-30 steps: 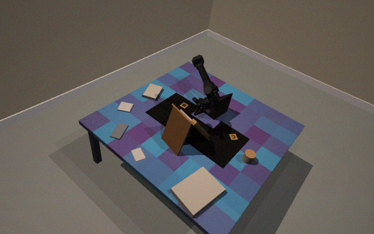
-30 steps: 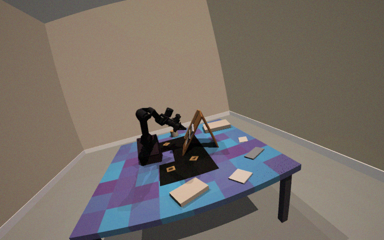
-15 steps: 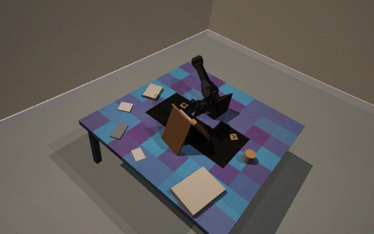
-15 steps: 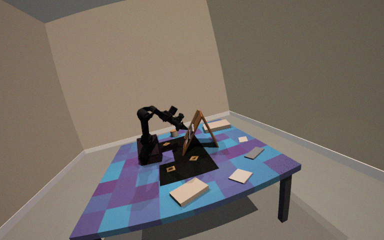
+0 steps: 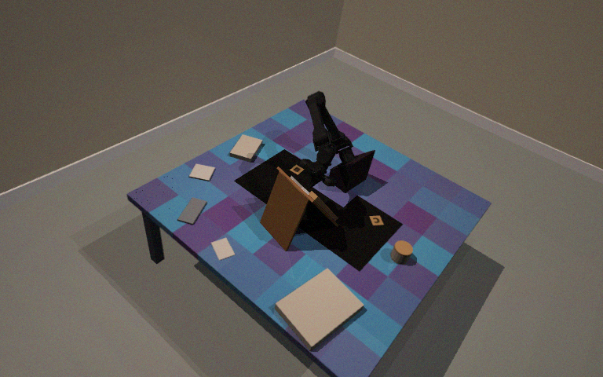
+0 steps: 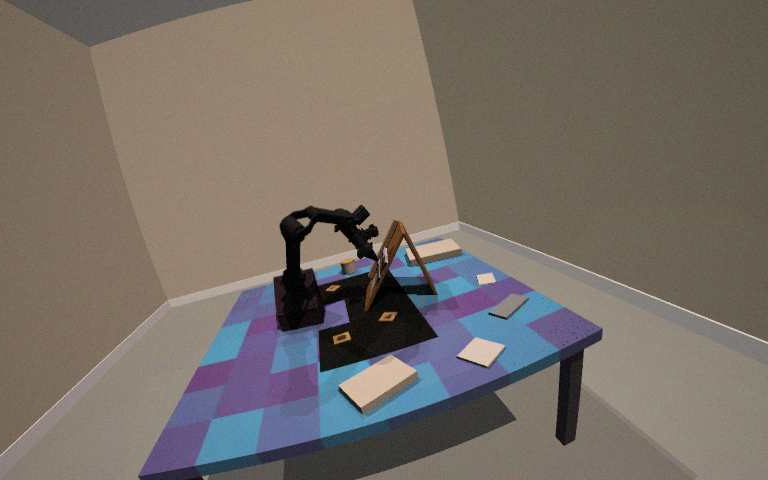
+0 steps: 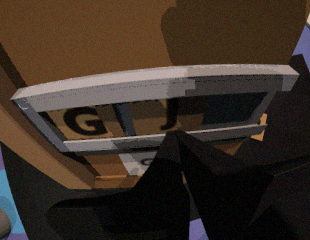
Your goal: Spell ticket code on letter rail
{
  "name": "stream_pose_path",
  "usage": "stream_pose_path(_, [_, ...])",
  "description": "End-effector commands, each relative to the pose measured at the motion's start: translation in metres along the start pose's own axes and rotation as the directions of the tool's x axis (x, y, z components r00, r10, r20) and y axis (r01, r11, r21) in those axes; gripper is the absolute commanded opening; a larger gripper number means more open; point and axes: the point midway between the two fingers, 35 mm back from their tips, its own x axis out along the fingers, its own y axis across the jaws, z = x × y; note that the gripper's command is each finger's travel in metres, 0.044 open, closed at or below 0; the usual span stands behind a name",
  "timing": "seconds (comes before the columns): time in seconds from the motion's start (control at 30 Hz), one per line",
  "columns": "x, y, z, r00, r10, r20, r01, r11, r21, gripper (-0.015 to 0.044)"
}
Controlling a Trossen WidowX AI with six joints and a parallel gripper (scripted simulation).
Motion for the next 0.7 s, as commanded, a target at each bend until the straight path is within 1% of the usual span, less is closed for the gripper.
stream_pose_path(0.0, [-0.0110,-0.0330,0.0039,0.966,-0.028,-0.257,0.039,0.998,0.039,0.0000])
stream_pose_path(0.67, [-0.0071,-0.0323,0.0057,0.966,-0.028,-0.257,0.039,0.998,0.039,0.0000])
